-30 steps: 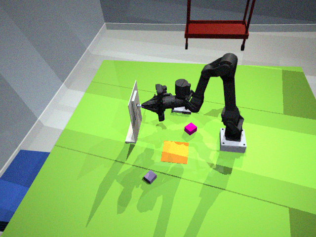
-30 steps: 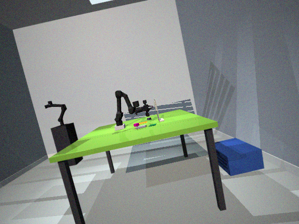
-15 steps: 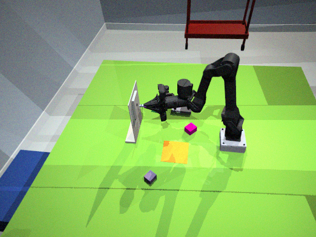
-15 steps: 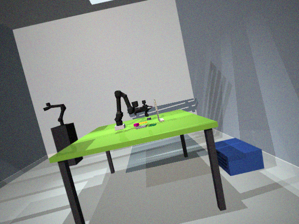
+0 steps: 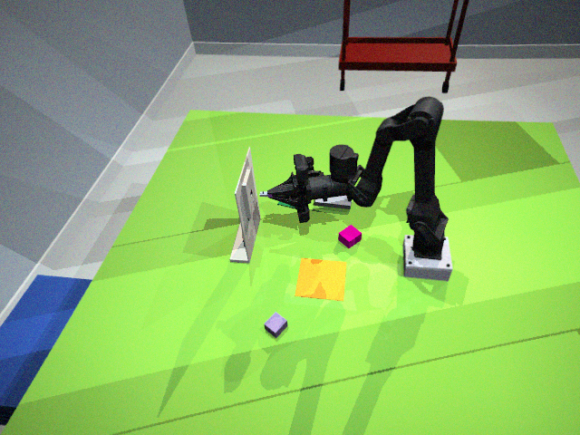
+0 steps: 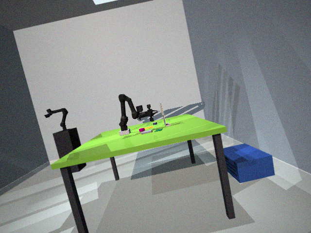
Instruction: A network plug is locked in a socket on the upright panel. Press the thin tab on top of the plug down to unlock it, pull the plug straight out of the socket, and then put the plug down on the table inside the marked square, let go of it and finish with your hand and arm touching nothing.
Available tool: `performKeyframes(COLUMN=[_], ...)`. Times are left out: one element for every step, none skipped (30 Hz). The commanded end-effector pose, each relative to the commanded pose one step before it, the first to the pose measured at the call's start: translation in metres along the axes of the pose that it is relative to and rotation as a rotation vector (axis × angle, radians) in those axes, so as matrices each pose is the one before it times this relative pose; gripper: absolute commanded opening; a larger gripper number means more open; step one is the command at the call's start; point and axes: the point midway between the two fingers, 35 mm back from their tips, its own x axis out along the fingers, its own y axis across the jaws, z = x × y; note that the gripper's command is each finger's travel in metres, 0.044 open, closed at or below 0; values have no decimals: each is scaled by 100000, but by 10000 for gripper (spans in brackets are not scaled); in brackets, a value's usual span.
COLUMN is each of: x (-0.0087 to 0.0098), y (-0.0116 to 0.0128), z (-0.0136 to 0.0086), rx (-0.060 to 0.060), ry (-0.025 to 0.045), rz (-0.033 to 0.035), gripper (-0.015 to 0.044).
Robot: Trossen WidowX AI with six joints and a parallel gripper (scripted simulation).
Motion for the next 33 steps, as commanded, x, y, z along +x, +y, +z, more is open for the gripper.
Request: performKeyframes(x=[-423, -65, -64, -65, -64, -65, -64, -65, -64, -65, -64, -65, -64, -65, -64, -65, -64, -65, -64, -65, -64, -65, -64, -65, -64, -65, -64, -65, -64, -65, -64, -65, -64], y=[-44, -2, -2, -2, -2, -2, -2, -2, -2, -2, -2, -2, -2, -2, -2, -2, -2, -2, -2, -2, -2, -2, -2, -2, -2, -2, -2, -2, -2, -2, -2, -2, -2], z=[-135, -11, -11, -11, -11, -11, -11, -11, -11, -11, -11, -11, -11, -11, -11, -11, -11, -11, -11, -11, -11, -11, -11, -11, -11, -11, -11, -11, -11, -11, -11, -11, -11], rx=[297, 1, 1, 1, 1, 1, 1, 1, 1, 1, 1, 1, 1, 1, 1, 1, 1, 1, 1, 1, 1, 1, 1, 1, 1, 1, 1, 1, 1, 1, 1, 1, 1], ry=[286, 0, 0, 0, 0, 0, 0, 0, 0, 0, 0, 0, 0, 0, 0, 0, 0, 0, 0, 0, 0, 0, 0, 0, 0, 0, 0, 0, 0, 0, 0, 0, 0], rz=[-95, -7, -7, -7, -7, -7, -7, -7, -7, -7, -7, -7, -7, -7, -7, -7, -7, -7, -7, -7, -7, -7, -7, -7, -7, -7, -7, -7, -7, -7, -7, -7, -7], gripper=[0, 0, 0, 0, 0, 0, 0, 0, 0, 0, 0, 0, 0, 0, 0, 0, 0, 0, 0, 0, 0, 0, 0, 0, 0, 0, 0, 0, 0, 0, 0, 0, 0])
